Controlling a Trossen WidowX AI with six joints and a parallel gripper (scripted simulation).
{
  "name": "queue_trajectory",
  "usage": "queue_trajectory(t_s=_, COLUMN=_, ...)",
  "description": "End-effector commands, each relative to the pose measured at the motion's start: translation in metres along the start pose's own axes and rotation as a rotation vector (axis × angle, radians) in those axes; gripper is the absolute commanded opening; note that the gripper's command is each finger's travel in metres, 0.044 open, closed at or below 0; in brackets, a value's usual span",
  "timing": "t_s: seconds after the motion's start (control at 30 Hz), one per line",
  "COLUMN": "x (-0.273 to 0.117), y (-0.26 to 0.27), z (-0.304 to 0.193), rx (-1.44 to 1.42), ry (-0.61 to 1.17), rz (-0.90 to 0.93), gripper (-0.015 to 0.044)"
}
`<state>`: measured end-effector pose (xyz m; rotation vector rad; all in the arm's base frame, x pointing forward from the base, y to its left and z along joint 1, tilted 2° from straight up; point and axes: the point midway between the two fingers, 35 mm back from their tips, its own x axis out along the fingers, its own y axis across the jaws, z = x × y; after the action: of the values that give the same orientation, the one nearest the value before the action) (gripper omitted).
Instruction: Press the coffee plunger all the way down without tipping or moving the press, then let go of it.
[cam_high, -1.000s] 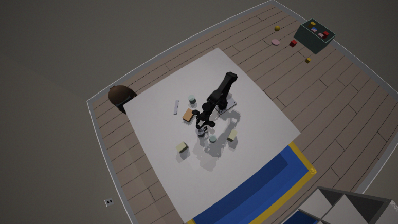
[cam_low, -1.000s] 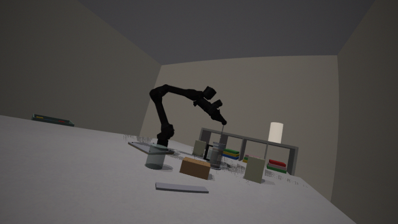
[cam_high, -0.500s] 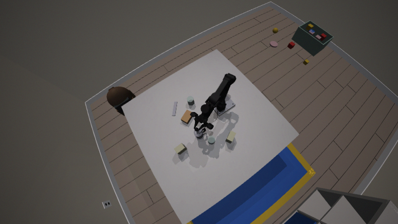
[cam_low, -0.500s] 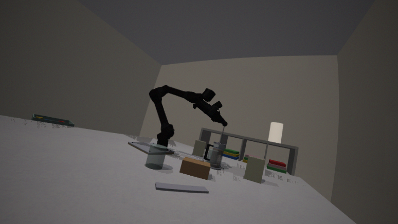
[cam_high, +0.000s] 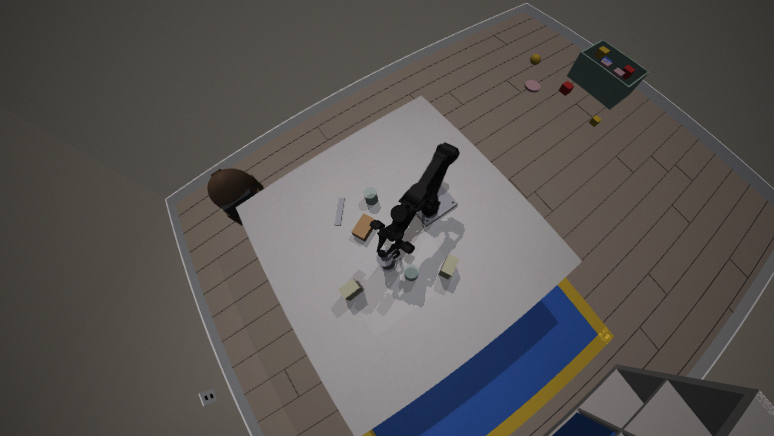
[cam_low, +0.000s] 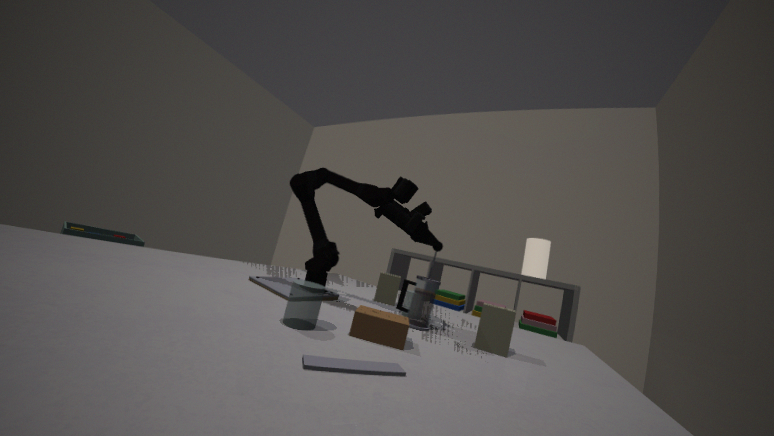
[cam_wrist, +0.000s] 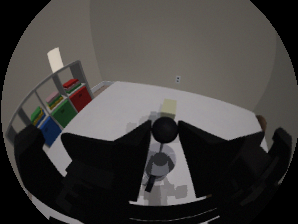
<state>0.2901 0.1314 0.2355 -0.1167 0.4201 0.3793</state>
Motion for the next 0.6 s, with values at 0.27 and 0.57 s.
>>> queue_trajectory(t_s=0.27, x=0.019, y=0.0, z=-0.043, rx=-0.008, ry=0.077, rz=0.003, gripper=0.0118)
queue_trajectory(t_s=0.57, x=0.028, y=0.0, z=-0.055, rx=-0.008, ry=0.076, rz=0.003, gripper=0.0118)
